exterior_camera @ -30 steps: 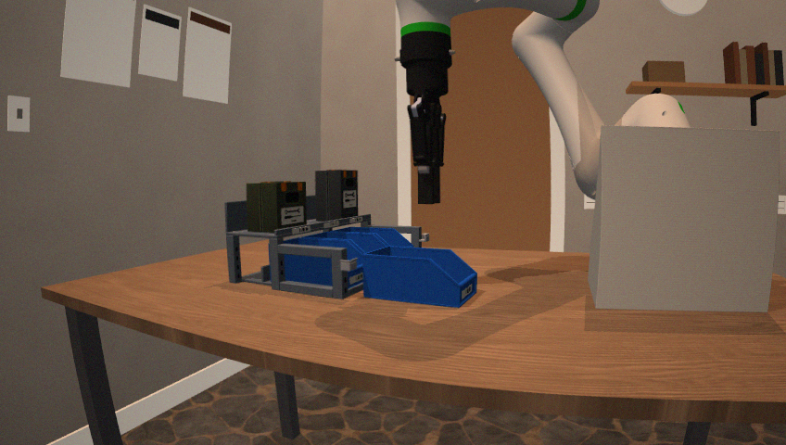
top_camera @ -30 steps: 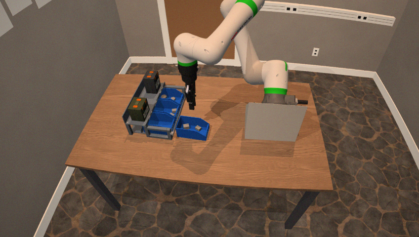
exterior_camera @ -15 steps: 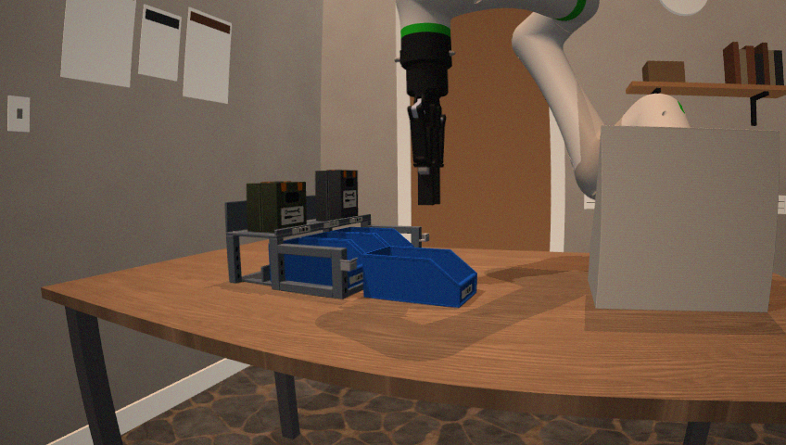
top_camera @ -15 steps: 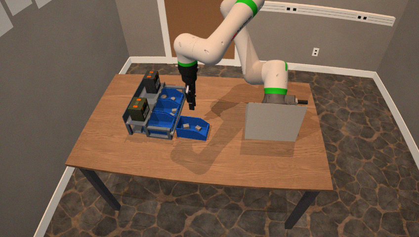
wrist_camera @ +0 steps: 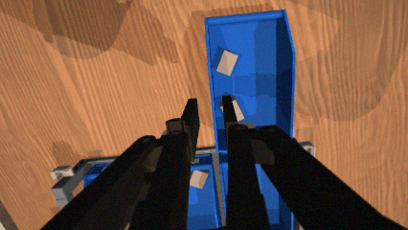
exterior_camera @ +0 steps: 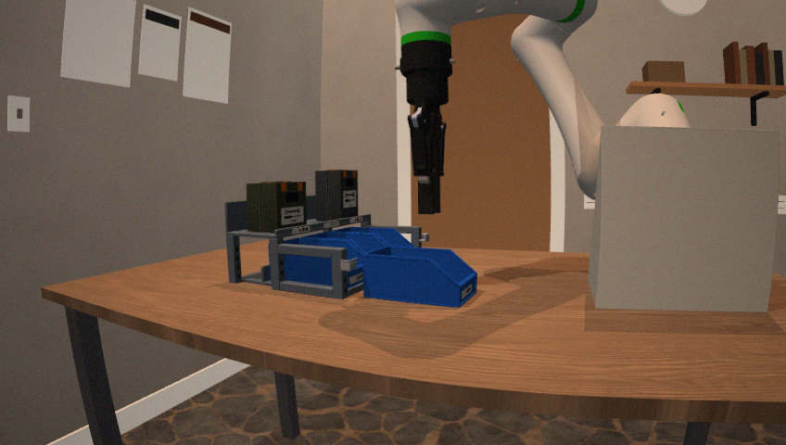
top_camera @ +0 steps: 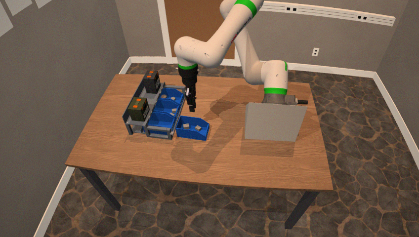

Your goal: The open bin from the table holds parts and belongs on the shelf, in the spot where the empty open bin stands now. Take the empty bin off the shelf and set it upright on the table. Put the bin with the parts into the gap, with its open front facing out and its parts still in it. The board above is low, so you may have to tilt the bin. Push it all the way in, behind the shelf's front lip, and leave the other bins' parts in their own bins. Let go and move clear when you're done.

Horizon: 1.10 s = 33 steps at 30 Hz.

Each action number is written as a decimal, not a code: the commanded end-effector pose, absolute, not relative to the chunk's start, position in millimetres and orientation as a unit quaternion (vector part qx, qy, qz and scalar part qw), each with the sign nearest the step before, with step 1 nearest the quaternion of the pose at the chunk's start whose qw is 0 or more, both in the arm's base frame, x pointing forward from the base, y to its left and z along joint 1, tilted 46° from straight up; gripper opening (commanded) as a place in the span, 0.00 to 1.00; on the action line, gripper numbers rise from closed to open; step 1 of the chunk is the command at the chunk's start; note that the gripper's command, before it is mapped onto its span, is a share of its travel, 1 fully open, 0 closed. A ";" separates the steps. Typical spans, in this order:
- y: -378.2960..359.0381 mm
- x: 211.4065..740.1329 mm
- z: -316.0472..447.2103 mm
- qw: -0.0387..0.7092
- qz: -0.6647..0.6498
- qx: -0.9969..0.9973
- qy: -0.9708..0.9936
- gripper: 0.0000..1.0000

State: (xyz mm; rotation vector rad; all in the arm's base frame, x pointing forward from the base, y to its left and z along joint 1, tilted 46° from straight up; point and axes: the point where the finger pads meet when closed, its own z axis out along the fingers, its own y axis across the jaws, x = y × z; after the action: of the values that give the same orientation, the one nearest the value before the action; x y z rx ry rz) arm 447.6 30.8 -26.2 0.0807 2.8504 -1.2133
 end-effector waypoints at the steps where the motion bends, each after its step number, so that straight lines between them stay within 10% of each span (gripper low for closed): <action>1: 27.1 448.3 -30.1 0.022 -0.391 0.026 0.920 0.24; 33: -4.5 449.2 -60.6 0.022 -0.391 0.026 0.920 0.24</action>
State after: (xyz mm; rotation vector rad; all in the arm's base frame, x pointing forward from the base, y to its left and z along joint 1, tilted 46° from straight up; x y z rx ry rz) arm 448.7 -4.5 -60.2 0.0807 2.8503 -1.2133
